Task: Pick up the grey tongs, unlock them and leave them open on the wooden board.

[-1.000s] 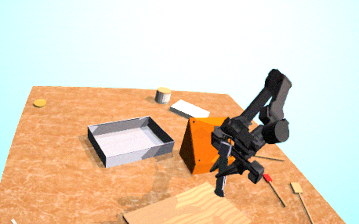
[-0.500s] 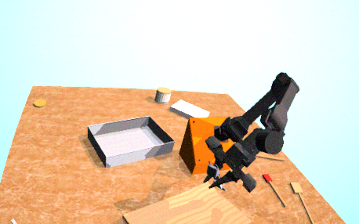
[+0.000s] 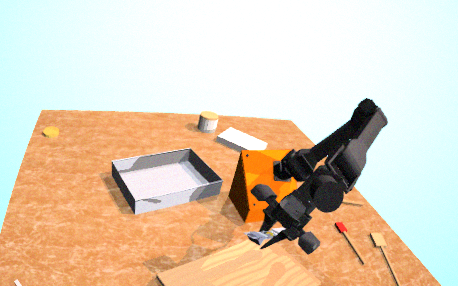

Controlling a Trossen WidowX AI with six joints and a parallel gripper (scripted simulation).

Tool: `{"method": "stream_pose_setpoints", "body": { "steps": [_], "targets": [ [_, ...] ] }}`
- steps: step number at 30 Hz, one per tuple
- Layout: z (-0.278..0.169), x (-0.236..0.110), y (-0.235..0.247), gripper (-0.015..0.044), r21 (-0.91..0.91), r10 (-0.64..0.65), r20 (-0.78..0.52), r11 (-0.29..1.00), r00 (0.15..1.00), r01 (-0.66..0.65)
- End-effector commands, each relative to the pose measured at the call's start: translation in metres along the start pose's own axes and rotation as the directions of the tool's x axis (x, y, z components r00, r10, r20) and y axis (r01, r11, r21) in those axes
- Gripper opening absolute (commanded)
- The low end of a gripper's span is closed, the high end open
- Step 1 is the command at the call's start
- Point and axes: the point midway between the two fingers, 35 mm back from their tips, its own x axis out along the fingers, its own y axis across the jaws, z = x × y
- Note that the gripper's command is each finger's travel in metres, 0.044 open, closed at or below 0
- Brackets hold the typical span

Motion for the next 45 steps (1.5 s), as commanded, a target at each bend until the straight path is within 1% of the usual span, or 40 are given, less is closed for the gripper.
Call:
{"method": "stream_pose_setpoints", "body": {
  "steps": [1, 12, 24, 27, 37, 45],
  "targets": [
    [-0.001, 0.006, 0.001, -0.0150, 0.000, 0.017, -0.096, 1.000, 0.995, -0.017],
    [-0.005, 0.017, 0.002, -0.0150, 0.043, 0.078, -0.301, 0.997, 0.950, -0.068],
    [-0.003, 0.024, 0.004, -0.0150, 0.155, 0.193, -0.471, 0.979, 0.861, -0.134],
    [-0.003, 0.025, 0.005, -0.0150, 0.174, 0.210, -0.487, 0.975, 0.848, -0.142],
    [-0.003, 0.026, 0.005, -0.0150, 0.173, 0.210, -0.487, 0.975, 0.848, -0.142],
    [-0.007, 0.036, 0.007, -0.0150, 0.173, 0.209, -0.488, 0.975, 0.848, -0.142]
  ]
}}
